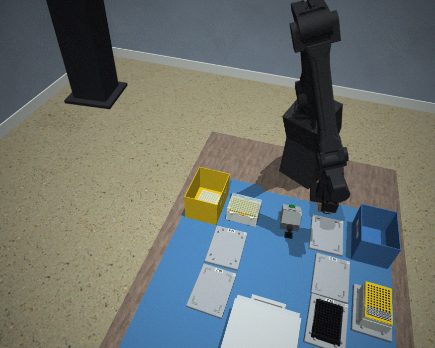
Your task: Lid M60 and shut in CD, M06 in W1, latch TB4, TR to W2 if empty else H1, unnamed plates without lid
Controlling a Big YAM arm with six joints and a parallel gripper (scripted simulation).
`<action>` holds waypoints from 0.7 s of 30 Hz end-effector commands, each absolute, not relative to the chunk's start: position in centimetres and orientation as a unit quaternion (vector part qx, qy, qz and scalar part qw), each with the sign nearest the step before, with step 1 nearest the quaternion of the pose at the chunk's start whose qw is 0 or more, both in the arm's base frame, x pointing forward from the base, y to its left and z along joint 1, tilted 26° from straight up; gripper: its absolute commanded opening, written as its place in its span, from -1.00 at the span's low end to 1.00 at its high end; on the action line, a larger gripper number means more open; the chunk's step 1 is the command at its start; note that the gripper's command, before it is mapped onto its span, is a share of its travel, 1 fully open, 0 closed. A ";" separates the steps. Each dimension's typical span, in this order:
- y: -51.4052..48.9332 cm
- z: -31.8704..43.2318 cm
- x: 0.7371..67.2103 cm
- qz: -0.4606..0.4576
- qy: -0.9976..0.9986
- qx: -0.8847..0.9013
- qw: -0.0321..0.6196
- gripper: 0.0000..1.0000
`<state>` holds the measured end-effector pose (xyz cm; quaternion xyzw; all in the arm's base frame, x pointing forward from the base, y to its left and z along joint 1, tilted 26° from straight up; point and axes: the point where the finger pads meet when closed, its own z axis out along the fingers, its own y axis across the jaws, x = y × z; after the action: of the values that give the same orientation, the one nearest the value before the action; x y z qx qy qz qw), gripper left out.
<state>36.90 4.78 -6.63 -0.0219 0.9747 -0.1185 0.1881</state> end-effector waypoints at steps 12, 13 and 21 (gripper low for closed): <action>1.0 -6.5 33.5 -0.119 0.972 -0.026 0.201 -1.00; 1.0 -6.5 33.5 -0.119 0.972 -0.026 0.201 -1.00; -1.1 -6.9 31.0 -0.120 0.972 -0.026 0.200 -1.00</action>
<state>31.26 -0.31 -7.39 -0.0185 0.9749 -0.1174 0.1883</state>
